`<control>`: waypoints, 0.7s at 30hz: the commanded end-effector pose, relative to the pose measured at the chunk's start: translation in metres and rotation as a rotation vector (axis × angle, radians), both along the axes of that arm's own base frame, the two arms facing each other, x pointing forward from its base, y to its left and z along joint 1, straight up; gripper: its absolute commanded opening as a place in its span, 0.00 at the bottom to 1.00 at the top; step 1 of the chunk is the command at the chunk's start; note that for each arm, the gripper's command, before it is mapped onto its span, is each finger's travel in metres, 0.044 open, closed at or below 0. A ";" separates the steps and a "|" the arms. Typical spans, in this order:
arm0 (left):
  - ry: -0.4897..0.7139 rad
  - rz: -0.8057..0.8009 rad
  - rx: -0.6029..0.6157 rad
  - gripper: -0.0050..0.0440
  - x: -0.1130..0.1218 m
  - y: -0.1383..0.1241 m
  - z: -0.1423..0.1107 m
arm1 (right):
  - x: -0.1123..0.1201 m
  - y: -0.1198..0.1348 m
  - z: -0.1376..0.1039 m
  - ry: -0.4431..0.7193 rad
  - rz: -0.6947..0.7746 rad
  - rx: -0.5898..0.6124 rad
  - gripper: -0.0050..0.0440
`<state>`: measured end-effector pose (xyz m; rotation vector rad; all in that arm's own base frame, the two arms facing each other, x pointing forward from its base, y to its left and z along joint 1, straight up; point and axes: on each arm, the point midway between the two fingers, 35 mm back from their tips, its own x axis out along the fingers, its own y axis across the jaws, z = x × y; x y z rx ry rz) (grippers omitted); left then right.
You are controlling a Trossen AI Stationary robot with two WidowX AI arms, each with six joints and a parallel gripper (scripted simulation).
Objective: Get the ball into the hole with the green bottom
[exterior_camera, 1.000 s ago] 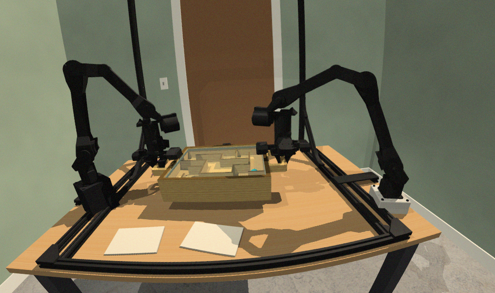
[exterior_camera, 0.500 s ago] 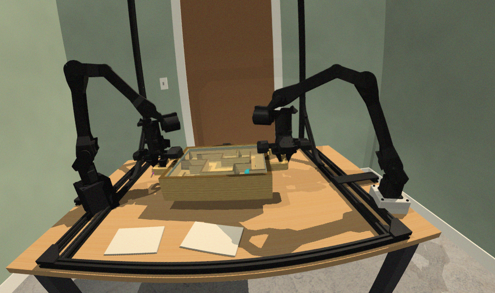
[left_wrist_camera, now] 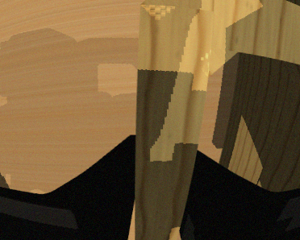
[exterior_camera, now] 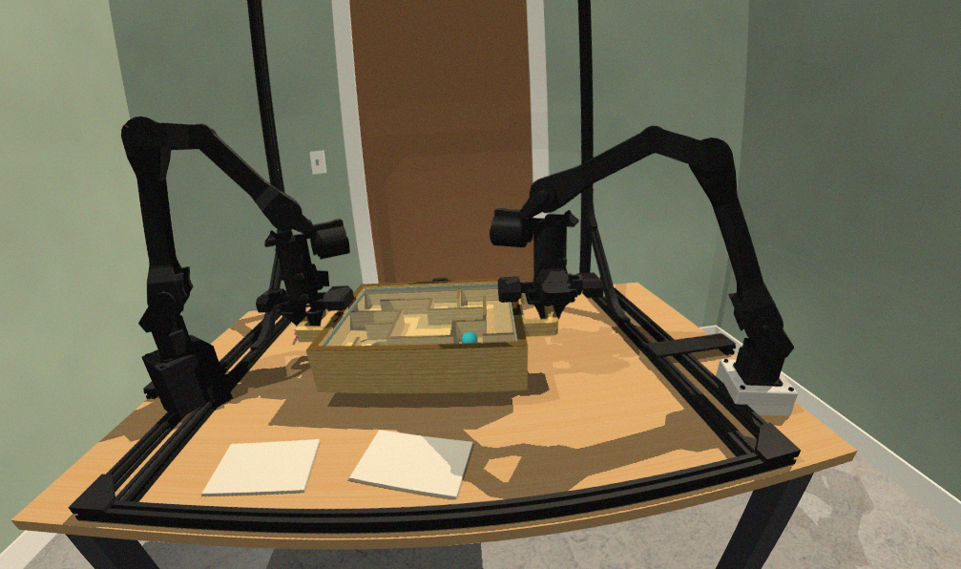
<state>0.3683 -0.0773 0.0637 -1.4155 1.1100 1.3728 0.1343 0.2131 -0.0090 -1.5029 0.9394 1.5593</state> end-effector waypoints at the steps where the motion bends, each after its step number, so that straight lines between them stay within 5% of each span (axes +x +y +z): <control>1: -0.019 -0.003 -0.012 0.14 -0.002 0.000 0.000 | 0.001 0.002 0.005 0.014 -0.003 0.010 0.14; 21: 0.018 -0.003 0.003 0.14 -0.001 -0.001 0.008 | 0.000 0.002 -0.002 -0.025 -0.003 0.003 0.14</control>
